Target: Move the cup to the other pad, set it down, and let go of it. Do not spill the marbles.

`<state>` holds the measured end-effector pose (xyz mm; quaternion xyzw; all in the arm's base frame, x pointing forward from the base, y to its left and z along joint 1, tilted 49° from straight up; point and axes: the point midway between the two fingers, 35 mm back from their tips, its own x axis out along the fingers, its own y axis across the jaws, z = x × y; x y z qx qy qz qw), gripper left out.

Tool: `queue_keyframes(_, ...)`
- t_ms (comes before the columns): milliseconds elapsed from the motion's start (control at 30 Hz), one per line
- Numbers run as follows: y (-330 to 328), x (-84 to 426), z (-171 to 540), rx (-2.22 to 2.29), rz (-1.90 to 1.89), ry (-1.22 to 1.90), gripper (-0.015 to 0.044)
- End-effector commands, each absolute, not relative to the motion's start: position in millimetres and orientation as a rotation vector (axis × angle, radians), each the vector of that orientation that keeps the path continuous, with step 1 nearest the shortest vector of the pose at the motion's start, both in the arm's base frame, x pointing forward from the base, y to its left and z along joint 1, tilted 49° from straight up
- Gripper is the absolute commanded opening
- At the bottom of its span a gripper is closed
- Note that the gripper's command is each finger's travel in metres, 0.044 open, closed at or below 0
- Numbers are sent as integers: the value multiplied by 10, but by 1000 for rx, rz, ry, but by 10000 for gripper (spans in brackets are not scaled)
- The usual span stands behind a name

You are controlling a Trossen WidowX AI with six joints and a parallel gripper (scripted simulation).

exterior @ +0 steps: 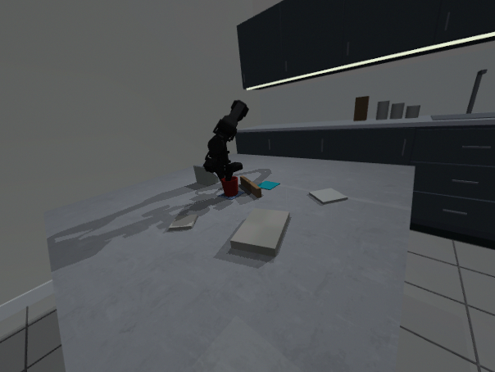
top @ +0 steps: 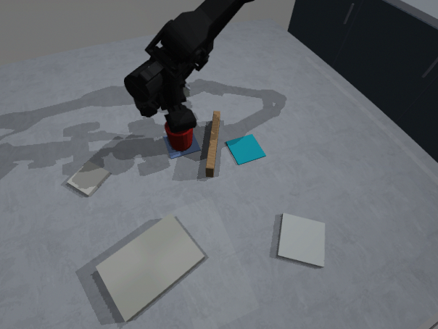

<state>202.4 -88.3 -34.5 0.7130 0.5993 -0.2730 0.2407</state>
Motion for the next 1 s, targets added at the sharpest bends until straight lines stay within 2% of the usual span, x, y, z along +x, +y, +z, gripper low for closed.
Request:
queue_keyframes(0, -799, 2001, -394, 1961, -750, 1657, 148)
queue_keyframes(600, -790, 2001, -400, 1961, -749, 1658, 148)
queue_keyframes(733, -811, 2011, -391, 1953, -747, 1652, 43)
queue_keyframes(967, -811, 2011, -391, 1953, -747, 1652, 0)
